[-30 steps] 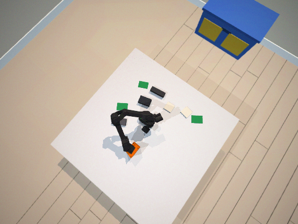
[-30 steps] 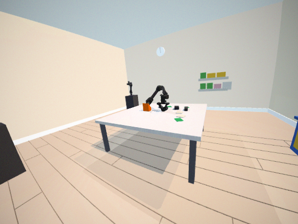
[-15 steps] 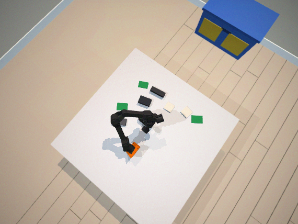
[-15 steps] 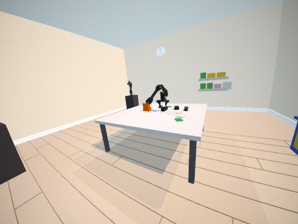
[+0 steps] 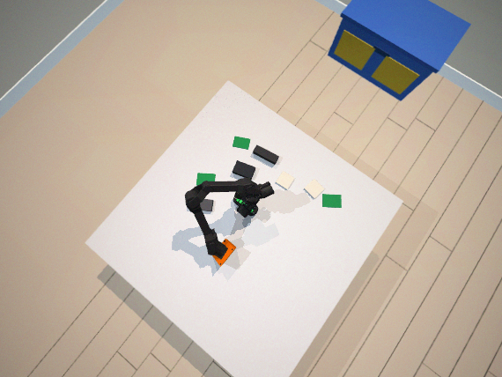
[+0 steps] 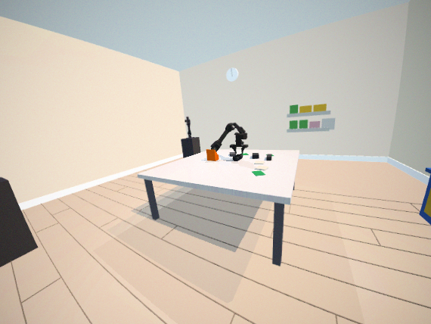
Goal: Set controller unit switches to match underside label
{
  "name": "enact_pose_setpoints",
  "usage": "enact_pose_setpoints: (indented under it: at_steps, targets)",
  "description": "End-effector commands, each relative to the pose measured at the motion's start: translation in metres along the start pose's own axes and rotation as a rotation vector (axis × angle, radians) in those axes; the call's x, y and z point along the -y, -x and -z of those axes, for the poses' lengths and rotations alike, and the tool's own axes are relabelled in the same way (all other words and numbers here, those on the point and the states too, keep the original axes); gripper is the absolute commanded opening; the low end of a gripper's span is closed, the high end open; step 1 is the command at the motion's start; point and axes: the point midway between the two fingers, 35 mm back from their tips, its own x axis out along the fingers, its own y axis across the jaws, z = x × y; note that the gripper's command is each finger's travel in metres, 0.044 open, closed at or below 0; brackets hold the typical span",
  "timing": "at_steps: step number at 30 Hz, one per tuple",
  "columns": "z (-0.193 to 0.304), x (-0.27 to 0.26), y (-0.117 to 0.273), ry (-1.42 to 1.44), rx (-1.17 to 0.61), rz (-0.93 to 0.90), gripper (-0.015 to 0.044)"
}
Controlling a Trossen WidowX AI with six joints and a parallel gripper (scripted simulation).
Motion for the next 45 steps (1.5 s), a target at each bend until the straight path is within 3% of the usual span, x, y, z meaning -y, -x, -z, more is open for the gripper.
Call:
enact_pose_setpoints:
  at_steps: [1, 10, 31, 37, 42, 45]
  targets:
    - [-0.029, 0.015, -0.008, 0.011, 0.008, 0.006, 0.0230]
    - [-0.029, 0.015, -0.008, 0.011, 0.008, 0.006, 0.0000]
    - [-0.027, 0.015, -0.008, 0.014, 0.003, 0.002, 0.0000]
    - [-0.027, 0.014, 0.040, 0.013, 0.001, 0.002, 0.0157]
    - [-0.027, 0.014, 0.042, 0.013, 0.001, 0.002, 0.0289]
    - [-0.027, 0.014, 0.042, 0.013, 0.001, 0.002, 0.0210]
